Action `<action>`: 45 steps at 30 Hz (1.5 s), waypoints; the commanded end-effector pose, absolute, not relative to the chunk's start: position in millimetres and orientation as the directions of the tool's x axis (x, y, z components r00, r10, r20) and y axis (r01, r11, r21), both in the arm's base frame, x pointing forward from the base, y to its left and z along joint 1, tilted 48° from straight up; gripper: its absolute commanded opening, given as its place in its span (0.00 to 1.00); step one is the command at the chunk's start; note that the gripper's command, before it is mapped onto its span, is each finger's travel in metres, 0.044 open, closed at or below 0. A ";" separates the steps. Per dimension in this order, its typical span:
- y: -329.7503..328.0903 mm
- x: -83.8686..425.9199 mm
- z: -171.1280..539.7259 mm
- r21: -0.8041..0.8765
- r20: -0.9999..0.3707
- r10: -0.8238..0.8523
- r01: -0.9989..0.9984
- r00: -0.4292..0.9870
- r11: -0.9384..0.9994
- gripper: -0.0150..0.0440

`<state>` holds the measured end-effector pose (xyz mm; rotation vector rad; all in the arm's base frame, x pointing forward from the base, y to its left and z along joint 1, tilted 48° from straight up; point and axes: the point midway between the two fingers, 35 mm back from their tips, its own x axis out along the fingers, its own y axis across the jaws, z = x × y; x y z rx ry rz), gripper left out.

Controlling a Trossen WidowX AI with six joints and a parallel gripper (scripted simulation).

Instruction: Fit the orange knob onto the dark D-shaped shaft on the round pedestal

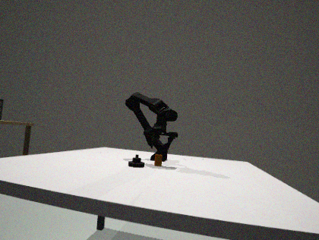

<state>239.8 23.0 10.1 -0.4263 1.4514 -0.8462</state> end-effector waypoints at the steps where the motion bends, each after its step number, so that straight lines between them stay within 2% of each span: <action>1: 11.7 235.7 -0.2 -0.723 -0.682 -0.725 0.235 -0.093 0.650 1.00; 45: -36.3 229.6 -43.6 -0.724 -0.680 -0.727 0.235 -0.092 0.648 1.00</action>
